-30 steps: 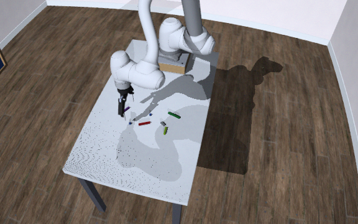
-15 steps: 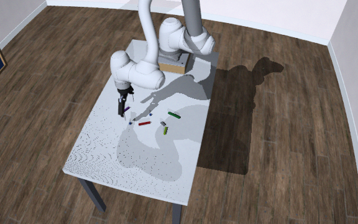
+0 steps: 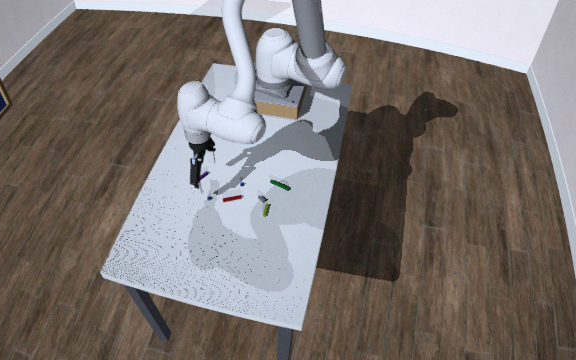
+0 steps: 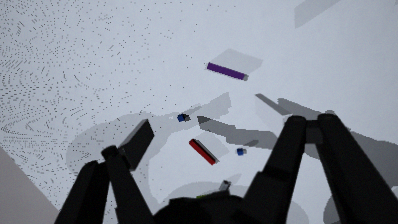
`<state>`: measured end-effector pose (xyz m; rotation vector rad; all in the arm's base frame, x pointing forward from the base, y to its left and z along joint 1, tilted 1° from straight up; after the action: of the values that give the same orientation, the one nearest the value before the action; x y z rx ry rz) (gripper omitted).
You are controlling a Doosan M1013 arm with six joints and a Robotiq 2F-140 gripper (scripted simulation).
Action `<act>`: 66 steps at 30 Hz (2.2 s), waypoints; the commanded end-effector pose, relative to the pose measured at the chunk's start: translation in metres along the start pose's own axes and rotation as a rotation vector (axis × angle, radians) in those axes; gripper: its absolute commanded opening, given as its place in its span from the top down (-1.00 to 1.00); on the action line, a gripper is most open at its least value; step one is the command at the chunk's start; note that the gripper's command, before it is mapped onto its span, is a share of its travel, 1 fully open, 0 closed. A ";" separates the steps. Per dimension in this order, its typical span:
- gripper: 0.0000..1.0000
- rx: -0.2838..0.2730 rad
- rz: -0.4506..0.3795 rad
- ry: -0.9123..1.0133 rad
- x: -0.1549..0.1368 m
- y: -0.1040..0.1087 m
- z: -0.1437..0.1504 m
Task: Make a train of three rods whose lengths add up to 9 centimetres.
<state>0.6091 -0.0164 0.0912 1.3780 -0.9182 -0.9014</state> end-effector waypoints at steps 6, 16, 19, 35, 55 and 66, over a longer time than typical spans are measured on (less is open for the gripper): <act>-1.00 0.000 0.000 0.000 0.000 0.000 0.000; -1.00 0.000 0.000 0.000 0.000 0.000 0.000; -1.00 0.000 0.000 0.000 0.000 0.000 0.000; -1.00 0.000 0.000 -0.356 -0.030 0.000 -0.021; -1.00 0.000 0.000 -1.073 -0.097 0.000 -0.057; -1.00 0.000 0.000 -1.457 -0.134 0.000 -0.073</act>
<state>0.6241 0.1213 0.0912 0.6372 -1.8431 -1.8699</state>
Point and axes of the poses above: the point where the finger pads meet when closed, its own y axis back along the fingers, its own z axis across the jaws, x = y × z, the point moved 8 cm from there along y, back along the fingers, and after that the axes turned 14 degrees about y, right-handed, at the moved point
